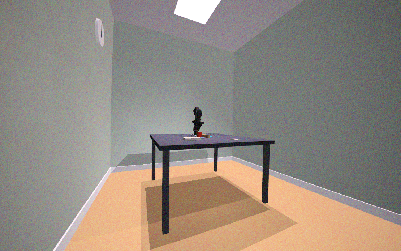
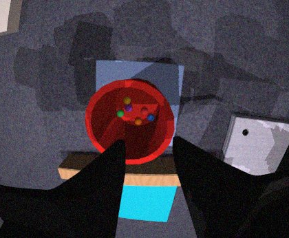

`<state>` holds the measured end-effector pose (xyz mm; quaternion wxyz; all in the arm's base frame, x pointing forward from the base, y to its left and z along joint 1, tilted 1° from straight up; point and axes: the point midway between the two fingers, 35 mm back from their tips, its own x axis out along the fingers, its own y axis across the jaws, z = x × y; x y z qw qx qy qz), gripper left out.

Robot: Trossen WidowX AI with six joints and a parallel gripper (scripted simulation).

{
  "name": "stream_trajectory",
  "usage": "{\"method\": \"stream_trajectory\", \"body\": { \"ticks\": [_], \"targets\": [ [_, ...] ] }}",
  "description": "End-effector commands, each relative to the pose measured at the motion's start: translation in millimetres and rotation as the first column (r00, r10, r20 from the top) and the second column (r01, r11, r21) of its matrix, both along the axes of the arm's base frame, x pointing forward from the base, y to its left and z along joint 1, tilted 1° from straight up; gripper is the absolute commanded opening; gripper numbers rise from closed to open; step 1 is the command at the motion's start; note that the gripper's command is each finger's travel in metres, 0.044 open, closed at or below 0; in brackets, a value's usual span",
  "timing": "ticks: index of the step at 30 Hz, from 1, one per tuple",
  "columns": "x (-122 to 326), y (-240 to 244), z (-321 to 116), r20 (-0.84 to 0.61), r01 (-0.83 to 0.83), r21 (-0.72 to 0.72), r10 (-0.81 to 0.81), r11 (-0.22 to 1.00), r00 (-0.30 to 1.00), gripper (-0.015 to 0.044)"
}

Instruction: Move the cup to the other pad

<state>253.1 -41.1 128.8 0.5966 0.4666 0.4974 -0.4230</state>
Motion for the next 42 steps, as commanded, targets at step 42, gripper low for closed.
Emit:
{"method": "stream_trajectory", "body": {
  "ticks": [42],
  "targets": [
    [-7, -2, -53, -0.116, 0.11, 0.028, -0.106, 0.994, 0.988, 0.0148]
  ]
}}
